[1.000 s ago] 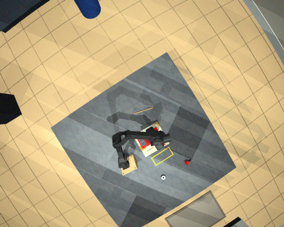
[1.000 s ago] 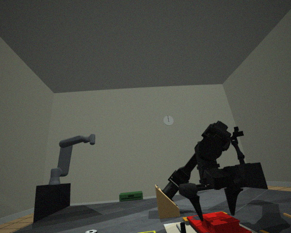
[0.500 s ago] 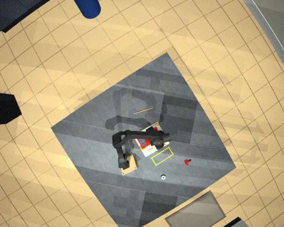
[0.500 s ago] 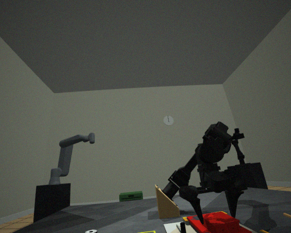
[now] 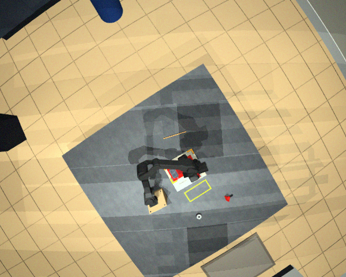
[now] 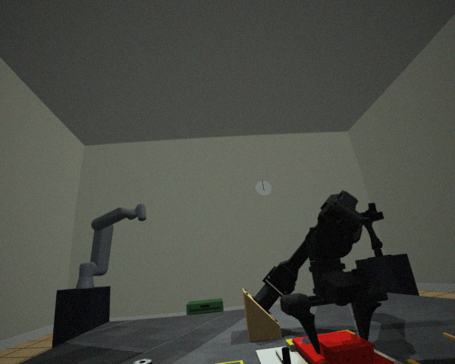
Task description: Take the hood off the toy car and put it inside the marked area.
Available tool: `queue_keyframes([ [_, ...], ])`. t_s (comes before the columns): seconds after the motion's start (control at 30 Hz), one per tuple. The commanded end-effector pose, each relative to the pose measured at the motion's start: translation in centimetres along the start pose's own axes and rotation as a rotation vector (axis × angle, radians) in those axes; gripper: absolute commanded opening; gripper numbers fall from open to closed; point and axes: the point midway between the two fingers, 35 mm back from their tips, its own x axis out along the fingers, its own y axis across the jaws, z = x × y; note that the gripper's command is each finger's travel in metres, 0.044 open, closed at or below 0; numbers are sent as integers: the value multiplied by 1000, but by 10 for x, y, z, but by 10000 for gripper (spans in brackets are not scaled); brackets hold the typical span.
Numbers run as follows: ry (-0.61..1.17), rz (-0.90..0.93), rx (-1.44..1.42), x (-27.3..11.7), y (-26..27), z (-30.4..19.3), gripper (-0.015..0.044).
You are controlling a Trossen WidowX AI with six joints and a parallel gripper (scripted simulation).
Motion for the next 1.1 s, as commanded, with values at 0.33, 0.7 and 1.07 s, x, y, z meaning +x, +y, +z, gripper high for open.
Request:
queue_keyframes([
  [0.33, 0, 0, 0, -1, 0, 0, 249],
  [0.7, 0, -1, 0, -7, 0, 0, 0],
  [1.07, 0, -2, 0, -14, 0, 0, 0],
])
